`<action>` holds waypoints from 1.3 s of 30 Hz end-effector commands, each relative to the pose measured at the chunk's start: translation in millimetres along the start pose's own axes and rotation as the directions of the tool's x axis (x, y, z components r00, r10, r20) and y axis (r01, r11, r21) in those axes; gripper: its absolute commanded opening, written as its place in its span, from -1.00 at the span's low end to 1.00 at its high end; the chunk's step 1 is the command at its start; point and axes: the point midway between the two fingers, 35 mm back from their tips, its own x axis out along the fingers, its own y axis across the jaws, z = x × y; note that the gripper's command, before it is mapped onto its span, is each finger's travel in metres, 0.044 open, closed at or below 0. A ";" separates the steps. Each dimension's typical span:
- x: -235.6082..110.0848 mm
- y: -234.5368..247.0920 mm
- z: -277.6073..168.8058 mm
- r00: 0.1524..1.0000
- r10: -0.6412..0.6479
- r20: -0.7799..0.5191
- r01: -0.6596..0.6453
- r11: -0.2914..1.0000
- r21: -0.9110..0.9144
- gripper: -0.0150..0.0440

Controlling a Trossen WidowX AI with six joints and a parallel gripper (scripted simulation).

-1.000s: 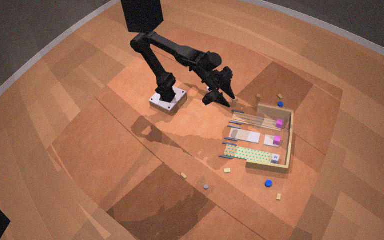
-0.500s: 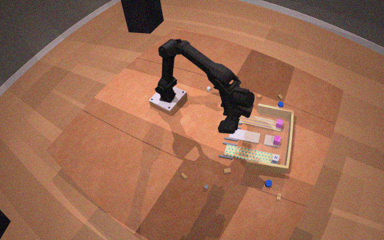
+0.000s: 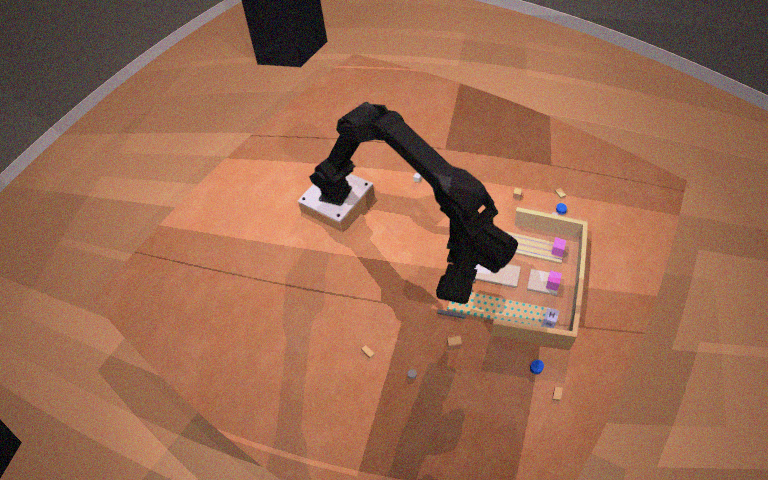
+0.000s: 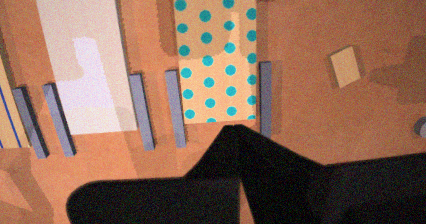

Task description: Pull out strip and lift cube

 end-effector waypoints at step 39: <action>69.9 0.7 1.2 1.000 0.007 -0.005 -0.007 1.000 -0.005 -0.49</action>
